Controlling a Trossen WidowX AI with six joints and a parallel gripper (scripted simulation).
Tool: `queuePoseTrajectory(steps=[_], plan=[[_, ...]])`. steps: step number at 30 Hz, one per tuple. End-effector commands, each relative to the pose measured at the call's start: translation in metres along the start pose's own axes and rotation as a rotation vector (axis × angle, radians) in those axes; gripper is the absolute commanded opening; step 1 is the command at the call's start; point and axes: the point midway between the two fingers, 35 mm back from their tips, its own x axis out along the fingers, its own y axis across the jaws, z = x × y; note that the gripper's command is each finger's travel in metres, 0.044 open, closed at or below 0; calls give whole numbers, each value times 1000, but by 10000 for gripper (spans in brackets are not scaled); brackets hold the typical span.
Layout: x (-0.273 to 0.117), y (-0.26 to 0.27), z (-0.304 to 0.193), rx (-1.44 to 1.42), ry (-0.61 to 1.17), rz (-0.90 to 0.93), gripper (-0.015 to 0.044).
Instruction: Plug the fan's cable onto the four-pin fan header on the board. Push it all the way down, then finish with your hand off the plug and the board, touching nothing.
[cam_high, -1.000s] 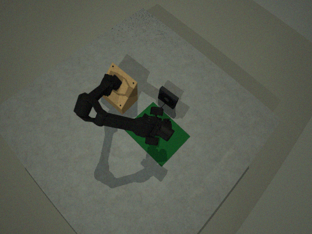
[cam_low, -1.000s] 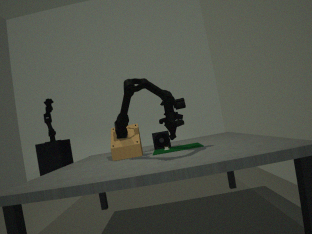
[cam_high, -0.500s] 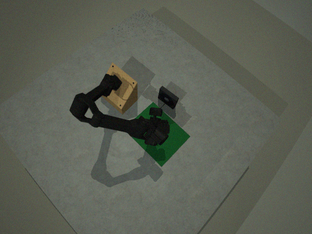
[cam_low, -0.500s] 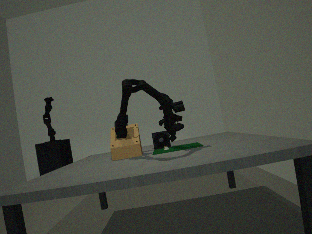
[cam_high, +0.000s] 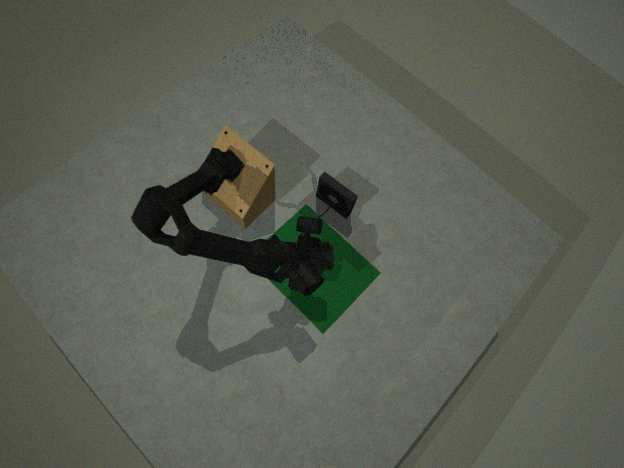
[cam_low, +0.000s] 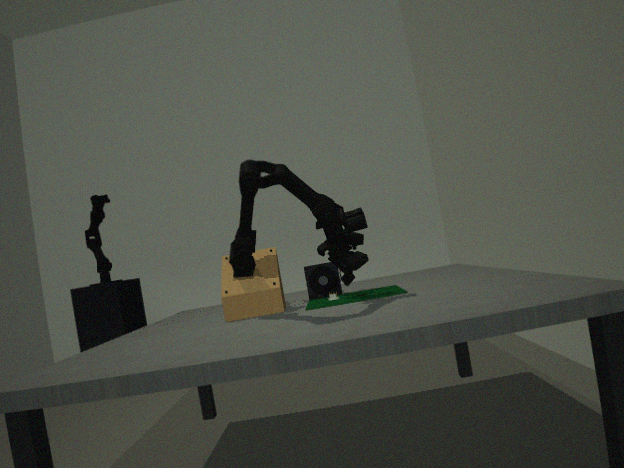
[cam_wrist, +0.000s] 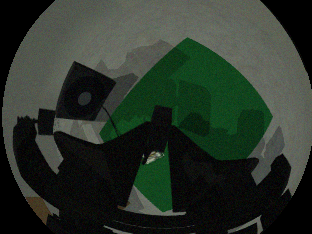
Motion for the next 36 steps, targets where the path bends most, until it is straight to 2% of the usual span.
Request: queuePoseTrajectory(steps=[1, 36], plan=[[1, 1, -1, -8, -41, 15, 0], [-2, -8, -4, -77, -438, 25, 0]])
